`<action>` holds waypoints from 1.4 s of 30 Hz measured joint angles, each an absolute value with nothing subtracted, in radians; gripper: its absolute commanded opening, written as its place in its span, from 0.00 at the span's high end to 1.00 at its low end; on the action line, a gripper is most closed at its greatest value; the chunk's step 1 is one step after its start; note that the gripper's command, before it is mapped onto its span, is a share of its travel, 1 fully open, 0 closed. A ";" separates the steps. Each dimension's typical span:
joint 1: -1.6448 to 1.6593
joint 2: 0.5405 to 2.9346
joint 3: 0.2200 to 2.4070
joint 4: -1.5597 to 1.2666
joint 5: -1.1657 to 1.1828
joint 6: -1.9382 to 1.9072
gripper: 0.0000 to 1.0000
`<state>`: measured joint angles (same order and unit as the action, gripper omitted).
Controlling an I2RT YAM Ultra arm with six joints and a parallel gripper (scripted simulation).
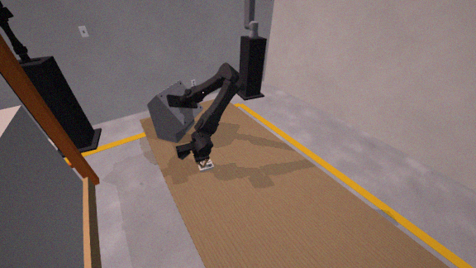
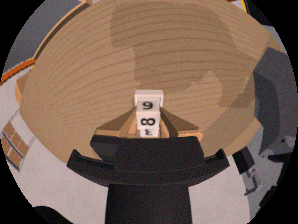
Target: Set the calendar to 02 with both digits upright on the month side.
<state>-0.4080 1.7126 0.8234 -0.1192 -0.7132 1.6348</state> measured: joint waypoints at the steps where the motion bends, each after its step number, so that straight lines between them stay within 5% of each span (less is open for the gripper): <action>1: -0.407 1.714 0.823 -0.118 -0.713 1.636 0.74; 42: -0.385 1.744 0.823 -0.073 -0.700 1.660 0.74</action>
<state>-0.3855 1.7439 0.8234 -0.0727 -0.7002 1.6604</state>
